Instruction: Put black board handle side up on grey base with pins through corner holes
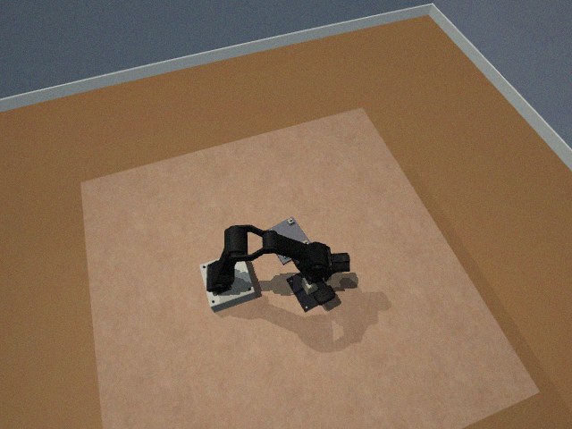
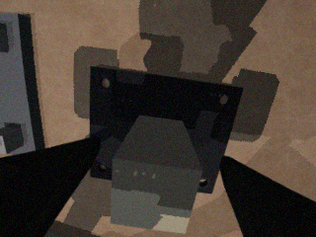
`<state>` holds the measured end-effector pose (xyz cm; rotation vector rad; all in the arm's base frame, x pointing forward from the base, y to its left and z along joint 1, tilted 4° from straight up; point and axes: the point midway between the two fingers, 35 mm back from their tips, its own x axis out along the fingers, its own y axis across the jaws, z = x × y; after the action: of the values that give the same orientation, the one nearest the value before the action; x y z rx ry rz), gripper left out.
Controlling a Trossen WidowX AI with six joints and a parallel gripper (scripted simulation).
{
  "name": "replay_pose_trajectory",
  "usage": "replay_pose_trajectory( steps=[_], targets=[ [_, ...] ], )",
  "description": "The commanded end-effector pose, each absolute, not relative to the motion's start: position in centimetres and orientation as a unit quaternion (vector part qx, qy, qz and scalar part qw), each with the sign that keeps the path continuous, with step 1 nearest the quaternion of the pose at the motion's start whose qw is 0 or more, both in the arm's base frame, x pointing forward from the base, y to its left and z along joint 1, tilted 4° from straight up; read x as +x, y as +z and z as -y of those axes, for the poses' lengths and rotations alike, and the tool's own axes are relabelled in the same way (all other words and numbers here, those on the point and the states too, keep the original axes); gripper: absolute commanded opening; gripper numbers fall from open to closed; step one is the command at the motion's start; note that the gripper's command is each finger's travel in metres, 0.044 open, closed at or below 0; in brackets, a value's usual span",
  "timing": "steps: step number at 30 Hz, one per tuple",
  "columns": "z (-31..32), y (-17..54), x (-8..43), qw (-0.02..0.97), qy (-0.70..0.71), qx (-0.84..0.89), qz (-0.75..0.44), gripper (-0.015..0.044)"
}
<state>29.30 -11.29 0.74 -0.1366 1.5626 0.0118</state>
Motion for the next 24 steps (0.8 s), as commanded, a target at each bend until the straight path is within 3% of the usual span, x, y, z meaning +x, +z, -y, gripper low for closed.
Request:
replay_pose_trajectory(
  steps=[1, 4, 14, 21, 24],
  targets=[
    [11.15, -0.06, 29.00, 0.706, 0.010, -0.060, -0.705, 0.0440],
    [11.15, -0.29, 28.97, 0.706, 0.010, -0.060, -0.705, 0.0440],
    [11.15, -0.29, 28.97, 0.706, 0.010, -0.060, -0.705, 0.0177],
    [11.15, -0.29, 28.97, 0.706, 0.010, -0.060, -0.705, 0.0131],
    [11.15, -0.14, 28.99, 0.706, 0.010, -0.060, -0.705, 0.0052]
  ],
)
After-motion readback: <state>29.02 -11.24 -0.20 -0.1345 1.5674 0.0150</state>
